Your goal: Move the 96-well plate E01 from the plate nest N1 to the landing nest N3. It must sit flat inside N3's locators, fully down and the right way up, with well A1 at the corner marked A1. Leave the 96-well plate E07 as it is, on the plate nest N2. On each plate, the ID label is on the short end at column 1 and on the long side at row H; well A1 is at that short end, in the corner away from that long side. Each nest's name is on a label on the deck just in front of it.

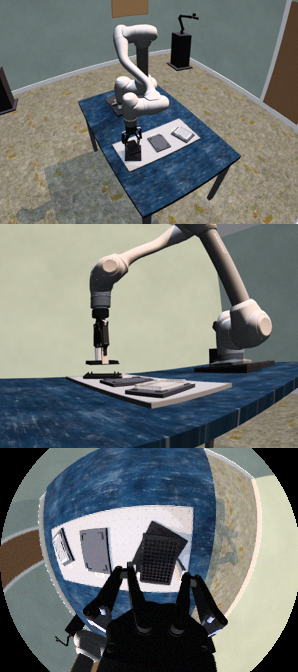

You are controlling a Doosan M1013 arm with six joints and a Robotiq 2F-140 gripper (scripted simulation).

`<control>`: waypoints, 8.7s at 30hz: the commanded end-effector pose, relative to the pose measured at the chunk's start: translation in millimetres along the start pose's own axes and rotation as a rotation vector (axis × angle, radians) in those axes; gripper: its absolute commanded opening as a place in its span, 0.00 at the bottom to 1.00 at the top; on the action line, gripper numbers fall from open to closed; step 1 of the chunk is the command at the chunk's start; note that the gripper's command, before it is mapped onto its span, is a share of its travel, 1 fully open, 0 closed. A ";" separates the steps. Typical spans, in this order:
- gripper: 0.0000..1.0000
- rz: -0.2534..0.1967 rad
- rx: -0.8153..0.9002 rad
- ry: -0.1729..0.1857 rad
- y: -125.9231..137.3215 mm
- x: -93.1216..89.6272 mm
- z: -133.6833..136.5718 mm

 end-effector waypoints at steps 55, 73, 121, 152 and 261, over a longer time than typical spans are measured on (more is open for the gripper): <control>0.00 -0.001 0.066 -0.003 -14.4 2.7 -217.9; 0.00 -0.001 0.066 -0.003 -14.8 2.7 -224.6; 0.00 -0.001 0.061 -0.003 -16.3 -19.6 -225.0; 0.00 -0.001 0.061 -0.003 -16.9 -27.3 -225.2; 0.00 -0.001 0.062 -0.003 -15.1 -40.9 -222.5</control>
Point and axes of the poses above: the point where the finger pads meet when closed, its own x axis back along the fingers, its own z axis across the jaws, y = z × x, the point moved 4 cm from there along x, back along the fingers, and after that the axes turned 8 degrees about x, right-handed, at the moved point
